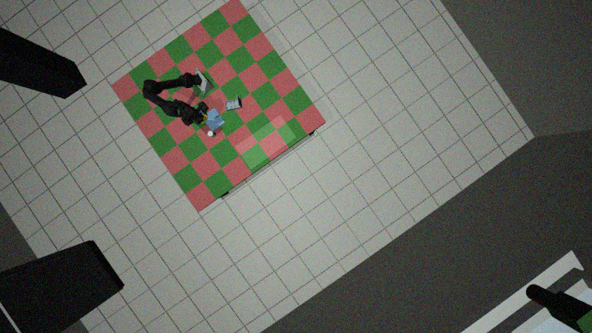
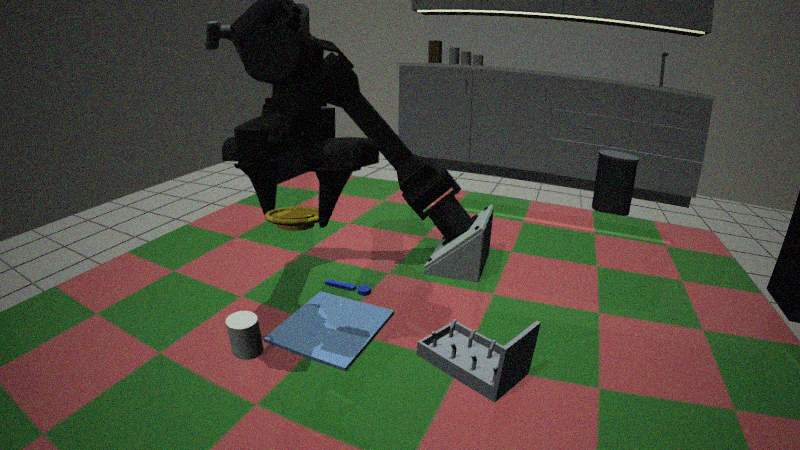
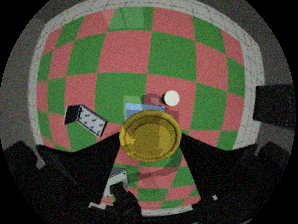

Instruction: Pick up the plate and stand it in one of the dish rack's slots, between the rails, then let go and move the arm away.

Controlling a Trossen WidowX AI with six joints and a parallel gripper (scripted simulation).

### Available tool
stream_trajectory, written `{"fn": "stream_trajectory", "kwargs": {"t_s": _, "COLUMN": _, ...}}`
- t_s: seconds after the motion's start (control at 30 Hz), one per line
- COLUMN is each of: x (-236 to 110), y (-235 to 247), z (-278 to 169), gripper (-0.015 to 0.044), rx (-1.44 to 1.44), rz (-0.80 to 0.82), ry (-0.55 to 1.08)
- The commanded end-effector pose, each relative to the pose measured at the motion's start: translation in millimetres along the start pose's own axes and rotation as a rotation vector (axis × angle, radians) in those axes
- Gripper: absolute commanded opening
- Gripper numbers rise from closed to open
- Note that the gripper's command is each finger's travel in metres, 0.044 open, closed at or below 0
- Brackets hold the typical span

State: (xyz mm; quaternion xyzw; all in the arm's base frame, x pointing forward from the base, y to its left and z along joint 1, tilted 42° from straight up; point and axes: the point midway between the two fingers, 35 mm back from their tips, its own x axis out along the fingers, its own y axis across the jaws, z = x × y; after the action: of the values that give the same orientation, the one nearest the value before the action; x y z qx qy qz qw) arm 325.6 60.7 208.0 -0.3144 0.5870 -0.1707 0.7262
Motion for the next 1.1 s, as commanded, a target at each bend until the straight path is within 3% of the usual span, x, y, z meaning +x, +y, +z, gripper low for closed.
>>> {"fn": "stream_trajectory", "kwargs": {"t_s": 0.0, "x": -6, "y": 2, "z": 1, "gripper": 0.0, "rx": -0.005, "rz": 0.004, "ry": 0.006}}
{"fn": "stream_trajectory", "kwargs": {"t_s": 0.13, "x": -7, "y": 6, "z": 0, "gripper": 0.0, "rx": 0.014, "rz": 0.007, "ry": 0.008}}
{"fn": "stream_trajectory", "kwargs": {"t_s": 0.67, "x": -11, "y": 125, "z": -63, "gripper": 0.0, "rx": 0.496, "rz": -0.012, "ry": 0.1}}
{"fn": "stream_trajectory", "kwargs": {"t_s": 1.07, "x": 0, "y": 132, "z": -69, "gripper": 0.0, "rx": 0.457, "rz": 0.026, "ry": 0.159}}
